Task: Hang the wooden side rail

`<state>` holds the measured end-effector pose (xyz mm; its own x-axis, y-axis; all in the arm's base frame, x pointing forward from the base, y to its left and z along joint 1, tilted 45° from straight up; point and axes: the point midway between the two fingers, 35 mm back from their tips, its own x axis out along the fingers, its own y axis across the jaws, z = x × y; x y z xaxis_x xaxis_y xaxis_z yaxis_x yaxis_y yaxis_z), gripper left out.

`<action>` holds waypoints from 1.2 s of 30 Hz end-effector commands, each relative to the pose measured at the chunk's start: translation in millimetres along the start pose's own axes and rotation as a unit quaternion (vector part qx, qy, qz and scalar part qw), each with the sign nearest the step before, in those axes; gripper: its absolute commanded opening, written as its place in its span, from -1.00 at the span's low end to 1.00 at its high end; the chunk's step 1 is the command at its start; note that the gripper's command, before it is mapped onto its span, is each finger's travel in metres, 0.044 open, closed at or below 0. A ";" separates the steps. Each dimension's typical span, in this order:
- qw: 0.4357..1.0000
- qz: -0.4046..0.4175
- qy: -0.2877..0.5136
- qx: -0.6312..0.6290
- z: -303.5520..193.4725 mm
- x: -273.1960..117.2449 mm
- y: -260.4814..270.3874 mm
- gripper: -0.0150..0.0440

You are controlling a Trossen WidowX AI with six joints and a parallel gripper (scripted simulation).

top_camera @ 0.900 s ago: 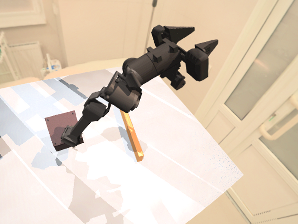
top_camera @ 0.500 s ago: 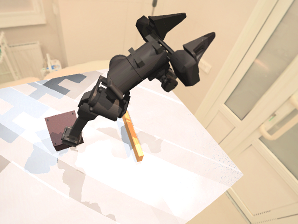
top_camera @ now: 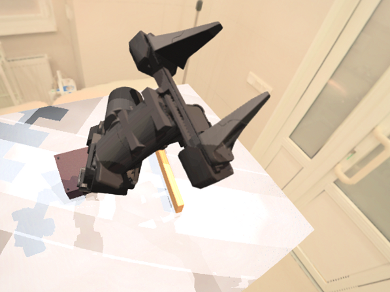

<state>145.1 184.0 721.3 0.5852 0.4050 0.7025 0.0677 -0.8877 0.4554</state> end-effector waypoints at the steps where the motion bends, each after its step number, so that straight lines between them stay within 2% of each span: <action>1: 0.999 0.012 0.035 0.034 -19.9 -13.6 17.9 1.00; 12: 0.984 0.057 0.122 0.113 -58.3 -57.1 81.5 1.00; 20: 0.962 0.072 0.167 0.206 -67.1 -80.8 114.3 1.00; 36: 0.894 0.147 0.246 0.345 -37.0 -140.3 217.8 1.00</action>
<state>44.0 -37.1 747.2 0.2511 0.0750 0.9650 0.5225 -0.8498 -0.0699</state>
